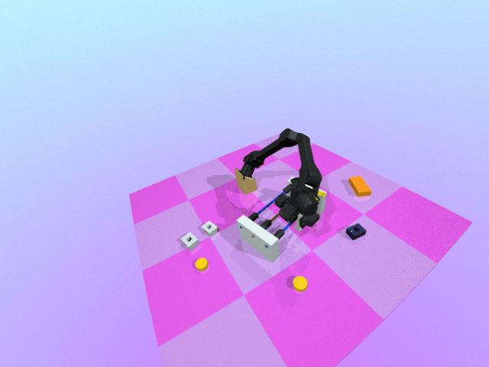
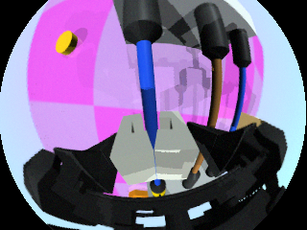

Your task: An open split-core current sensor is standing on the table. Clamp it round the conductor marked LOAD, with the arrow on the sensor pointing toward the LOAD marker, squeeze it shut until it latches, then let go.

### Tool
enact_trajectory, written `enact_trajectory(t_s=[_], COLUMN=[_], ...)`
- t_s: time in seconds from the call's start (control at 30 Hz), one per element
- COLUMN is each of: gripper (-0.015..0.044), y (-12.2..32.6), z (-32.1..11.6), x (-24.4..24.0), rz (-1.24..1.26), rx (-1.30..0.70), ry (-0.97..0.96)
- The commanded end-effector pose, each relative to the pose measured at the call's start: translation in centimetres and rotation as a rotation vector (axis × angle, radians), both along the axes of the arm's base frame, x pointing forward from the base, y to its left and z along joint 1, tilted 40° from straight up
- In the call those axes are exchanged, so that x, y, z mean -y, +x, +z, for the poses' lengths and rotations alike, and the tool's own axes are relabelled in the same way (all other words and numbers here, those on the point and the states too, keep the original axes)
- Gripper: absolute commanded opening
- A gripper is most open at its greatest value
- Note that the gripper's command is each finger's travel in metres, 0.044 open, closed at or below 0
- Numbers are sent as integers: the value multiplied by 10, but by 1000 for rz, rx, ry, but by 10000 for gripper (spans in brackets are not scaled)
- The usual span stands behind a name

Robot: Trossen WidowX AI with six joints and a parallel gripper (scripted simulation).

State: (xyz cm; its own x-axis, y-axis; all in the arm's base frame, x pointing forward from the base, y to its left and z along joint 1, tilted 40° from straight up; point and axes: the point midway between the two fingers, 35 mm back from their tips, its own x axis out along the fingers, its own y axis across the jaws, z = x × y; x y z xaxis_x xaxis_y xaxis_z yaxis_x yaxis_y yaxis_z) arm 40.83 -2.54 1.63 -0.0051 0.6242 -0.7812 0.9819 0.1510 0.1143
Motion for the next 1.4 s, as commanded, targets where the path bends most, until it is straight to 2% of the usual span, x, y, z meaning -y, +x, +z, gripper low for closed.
enact_trajectory(t_s=[0.0,0.3,1.07,1.37], gripper=[440,440,286,50], y=[-4,-7,-3,-3], z=[-4,-3,-2,-2], x=[1,2,2,2], rz=[6,14,2,2], rx=[-14,-24,-6,-6], ry=[-1,-3,1,1])
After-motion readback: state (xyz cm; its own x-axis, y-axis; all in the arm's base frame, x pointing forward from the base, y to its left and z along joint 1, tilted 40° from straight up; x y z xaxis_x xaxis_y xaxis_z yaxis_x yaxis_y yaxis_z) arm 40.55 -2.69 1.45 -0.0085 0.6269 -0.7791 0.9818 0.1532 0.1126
